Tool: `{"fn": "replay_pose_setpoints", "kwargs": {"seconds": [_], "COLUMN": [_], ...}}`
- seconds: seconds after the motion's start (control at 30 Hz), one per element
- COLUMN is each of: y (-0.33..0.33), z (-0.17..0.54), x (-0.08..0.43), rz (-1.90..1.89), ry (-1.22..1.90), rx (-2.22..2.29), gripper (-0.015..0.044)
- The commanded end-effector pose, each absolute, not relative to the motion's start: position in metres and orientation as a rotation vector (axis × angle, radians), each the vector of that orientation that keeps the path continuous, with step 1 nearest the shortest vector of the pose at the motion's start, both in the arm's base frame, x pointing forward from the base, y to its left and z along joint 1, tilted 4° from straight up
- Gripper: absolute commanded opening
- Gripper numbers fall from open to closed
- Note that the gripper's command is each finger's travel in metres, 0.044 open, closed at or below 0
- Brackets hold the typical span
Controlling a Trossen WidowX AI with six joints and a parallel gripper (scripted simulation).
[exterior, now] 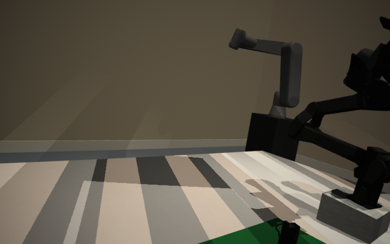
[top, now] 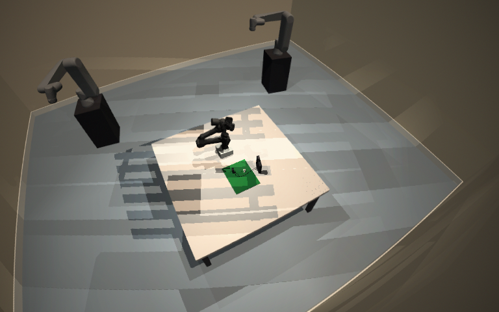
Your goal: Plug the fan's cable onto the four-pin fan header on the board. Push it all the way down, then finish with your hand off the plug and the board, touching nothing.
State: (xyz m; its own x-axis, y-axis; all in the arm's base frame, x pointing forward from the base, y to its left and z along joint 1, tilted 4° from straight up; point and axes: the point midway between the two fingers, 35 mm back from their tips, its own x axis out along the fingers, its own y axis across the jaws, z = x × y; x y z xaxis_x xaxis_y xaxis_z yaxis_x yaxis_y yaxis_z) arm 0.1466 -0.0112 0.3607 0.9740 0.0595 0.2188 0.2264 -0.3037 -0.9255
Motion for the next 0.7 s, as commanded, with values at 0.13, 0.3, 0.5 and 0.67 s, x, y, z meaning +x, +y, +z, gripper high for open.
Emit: {"fn": "replay_pose_setpoints", "kwargs": {"seconds": [0.13,0.3,0.5,0.67], "y": [-0.001,0.048,0.102,0.114], "z": [0.375,0.401,0.385,0.361], "x": [0.145,0.154,0.203,0.232], "rz": [-0.264,-0.504,-0.498,-0.314], "ry": [-0.198,-0.113,-0.064,-0.205], "rx": [-2.125,-2.962,-3.987,-4.427], "gripper": [0.044,0.044,0.044,0.044]}}
